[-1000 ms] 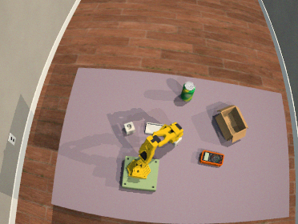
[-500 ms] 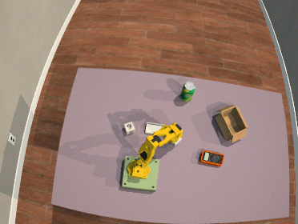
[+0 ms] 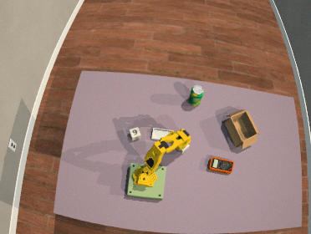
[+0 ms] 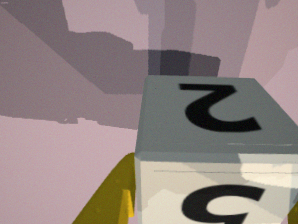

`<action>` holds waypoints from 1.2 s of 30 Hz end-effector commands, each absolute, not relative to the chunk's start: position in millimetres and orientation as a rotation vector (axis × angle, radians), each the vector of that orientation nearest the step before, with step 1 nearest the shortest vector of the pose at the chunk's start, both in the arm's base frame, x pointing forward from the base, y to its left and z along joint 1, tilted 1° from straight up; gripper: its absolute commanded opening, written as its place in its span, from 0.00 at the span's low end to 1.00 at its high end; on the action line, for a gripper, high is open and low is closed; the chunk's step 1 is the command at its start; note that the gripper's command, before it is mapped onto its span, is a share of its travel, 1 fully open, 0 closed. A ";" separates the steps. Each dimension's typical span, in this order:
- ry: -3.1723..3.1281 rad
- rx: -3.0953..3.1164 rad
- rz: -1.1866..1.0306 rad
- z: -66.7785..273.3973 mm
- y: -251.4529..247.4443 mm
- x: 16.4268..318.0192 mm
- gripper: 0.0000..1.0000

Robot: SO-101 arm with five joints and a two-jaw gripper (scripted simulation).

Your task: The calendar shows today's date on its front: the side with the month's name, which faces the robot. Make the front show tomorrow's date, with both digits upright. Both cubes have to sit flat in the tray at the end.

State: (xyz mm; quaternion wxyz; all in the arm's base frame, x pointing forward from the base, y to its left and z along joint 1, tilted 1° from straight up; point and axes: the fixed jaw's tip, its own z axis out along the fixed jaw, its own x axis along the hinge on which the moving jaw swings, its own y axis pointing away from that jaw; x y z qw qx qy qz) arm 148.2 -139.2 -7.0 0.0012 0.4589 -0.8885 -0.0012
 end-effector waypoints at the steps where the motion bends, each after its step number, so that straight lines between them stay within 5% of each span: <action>1: -2.782 1.438 -0.043 -12.4 -136.7 144.0 0.00; 36: -2.782 1.438 -0.043 -24.3 -136.3 143.8 0.00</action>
